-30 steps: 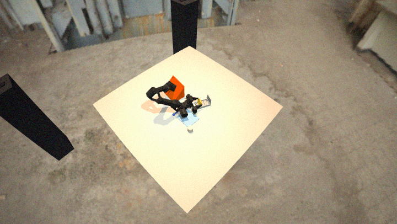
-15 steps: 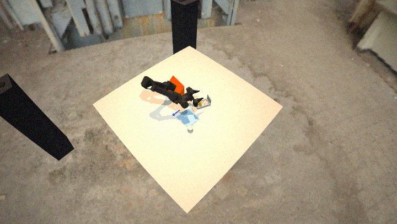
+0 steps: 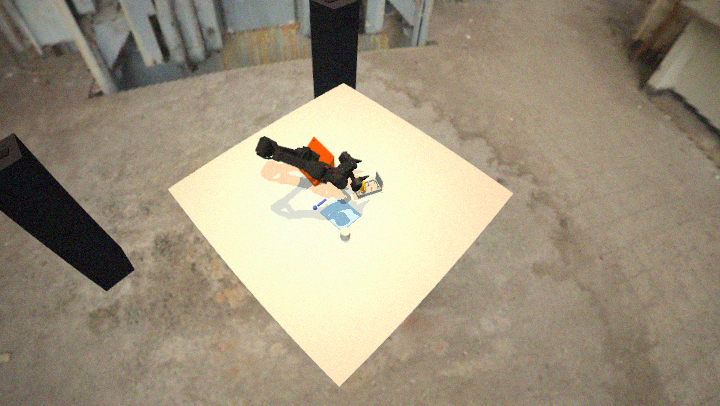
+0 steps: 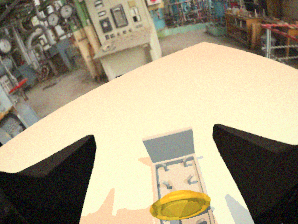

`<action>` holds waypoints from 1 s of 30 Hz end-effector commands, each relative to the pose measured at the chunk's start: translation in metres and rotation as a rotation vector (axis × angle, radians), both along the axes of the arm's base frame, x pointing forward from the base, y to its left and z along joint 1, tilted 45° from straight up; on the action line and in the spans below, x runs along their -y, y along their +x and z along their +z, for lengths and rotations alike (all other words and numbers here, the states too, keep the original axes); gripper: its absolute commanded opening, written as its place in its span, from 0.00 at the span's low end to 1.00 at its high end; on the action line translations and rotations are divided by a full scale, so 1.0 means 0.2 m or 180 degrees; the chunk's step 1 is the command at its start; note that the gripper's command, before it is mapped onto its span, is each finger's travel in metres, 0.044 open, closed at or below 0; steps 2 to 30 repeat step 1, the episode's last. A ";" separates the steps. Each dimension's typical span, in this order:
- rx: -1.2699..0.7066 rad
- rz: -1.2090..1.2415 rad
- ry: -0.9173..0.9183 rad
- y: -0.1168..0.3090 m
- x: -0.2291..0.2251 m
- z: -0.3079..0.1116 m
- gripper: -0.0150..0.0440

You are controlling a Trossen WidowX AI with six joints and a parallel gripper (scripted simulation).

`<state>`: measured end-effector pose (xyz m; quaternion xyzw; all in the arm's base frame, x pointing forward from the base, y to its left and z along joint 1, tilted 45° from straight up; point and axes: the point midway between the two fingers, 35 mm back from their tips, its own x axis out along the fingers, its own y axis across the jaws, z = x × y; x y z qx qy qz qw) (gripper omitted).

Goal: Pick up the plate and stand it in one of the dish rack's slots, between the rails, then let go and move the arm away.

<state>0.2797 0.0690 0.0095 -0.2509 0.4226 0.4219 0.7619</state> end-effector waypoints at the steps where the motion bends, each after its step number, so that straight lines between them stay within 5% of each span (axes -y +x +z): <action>1: -0.0273 -0.0211 -0.0142 -0.01 -0.01 0.00 0.93; 30: -0.0273 -0.0211 -0.0142 -0.01 -0.01 0.00 0.93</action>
